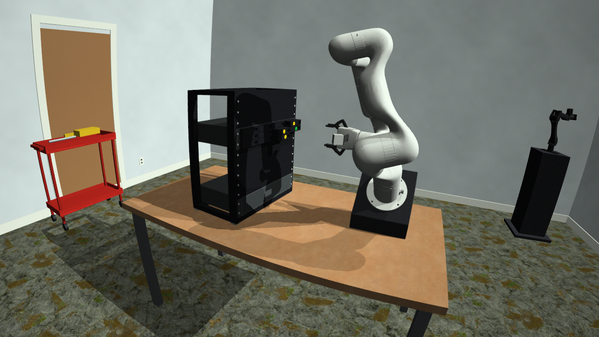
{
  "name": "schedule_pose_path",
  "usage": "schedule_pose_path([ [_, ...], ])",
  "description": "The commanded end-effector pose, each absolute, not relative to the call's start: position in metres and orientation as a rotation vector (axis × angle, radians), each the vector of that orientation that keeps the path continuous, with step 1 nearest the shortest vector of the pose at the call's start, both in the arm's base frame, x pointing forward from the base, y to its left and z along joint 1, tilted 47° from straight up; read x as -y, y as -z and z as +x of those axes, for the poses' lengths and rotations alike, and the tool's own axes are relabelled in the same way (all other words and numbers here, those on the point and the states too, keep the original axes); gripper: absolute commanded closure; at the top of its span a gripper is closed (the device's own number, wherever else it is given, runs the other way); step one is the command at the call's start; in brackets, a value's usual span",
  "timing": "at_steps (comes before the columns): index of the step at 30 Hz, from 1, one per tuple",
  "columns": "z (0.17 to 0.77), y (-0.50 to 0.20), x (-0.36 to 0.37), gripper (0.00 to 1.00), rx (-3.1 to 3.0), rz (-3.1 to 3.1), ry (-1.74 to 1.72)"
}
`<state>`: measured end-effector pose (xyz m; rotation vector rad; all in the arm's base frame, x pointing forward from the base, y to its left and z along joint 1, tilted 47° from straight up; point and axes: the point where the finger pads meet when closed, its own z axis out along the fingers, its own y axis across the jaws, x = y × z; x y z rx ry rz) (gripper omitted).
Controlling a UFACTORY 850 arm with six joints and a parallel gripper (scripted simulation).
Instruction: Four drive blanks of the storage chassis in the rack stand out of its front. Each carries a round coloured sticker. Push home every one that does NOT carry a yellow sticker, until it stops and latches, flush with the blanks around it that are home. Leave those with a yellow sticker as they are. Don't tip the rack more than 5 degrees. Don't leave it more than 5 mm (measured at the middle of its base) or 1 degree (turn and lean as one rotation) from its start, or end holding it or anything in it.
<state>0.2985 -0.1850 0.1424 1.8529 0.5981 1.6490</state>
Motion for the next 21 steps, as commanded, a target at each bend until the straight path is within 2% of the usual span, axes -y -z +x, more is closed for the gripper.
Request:
schedule_pose_path([
  [1, 0.2985, -0.1427, 0.1855, 0.0, -0.598, 1.851, -1.649],
  [21, 0.3053, -0.1438, 0.1835, 0.0, -0.607, 1.844, -1.66],
])
